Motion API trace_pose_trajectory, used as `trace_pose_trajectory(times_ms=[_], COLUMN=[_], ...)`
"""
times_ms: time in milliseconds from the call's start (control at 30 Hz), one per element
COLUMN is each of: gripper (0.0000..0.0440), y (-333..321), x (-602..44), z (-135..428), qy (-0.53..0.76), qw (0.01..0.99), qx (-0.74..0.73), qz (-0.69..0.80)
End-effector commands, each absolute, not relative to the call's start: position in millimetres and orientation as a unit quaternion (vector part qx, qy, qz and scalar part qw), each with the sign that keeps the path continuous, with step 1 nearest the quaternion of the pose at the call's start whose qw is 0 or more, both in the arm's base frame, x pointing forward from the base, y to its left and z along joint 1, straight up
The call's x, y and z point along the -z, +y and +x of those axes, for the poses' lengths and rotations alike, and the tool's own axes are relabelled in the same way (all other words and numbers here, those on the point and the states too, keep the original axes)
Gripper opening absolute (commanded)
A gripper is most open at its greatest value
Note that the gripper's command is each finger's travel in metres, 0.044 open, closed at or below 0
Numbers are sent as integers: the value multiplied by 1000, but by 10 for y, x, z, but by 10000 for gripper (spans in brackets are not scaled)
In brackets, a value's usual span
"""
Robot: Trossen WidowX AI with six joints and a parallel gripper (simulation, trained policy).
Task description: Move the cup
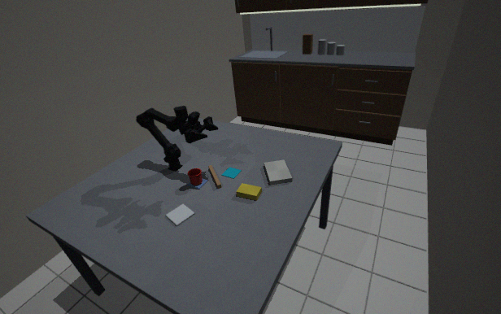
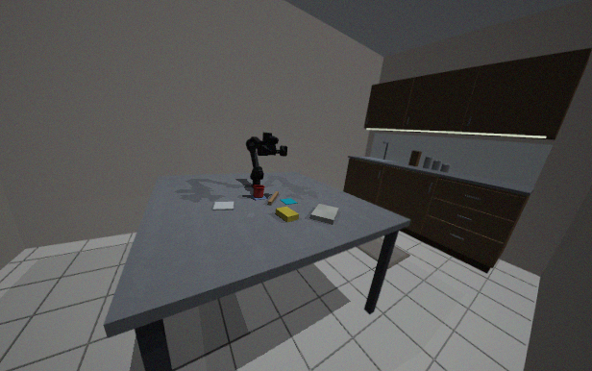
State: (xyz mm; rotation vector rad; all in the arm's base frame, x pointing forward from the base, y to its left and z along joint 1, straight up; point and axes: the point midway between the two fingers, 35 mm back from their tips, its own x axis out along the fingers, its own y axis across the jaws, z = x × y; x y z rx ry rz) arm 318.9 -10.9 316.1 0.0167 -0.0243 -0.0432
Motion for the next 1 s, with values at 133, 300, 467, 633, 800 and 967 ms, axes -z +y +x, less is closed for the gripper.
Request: trace_pose_trajectory(times_ms=[133,300,467,633,800,967], gripper=[269,138,60,49,52,69], y=[-69,-4,70,158,241,313], x=[-3075,-2977,-2877,-2812,-2762,-2723], z=[3173,3156,3141,3124,3100,3069], qy=[11,40,76,114,153,192], qw=[1000,999,996,992,985,977], qx=[18,11,3,-9,-18,-24], qz=[20,32,45,61,77,92])
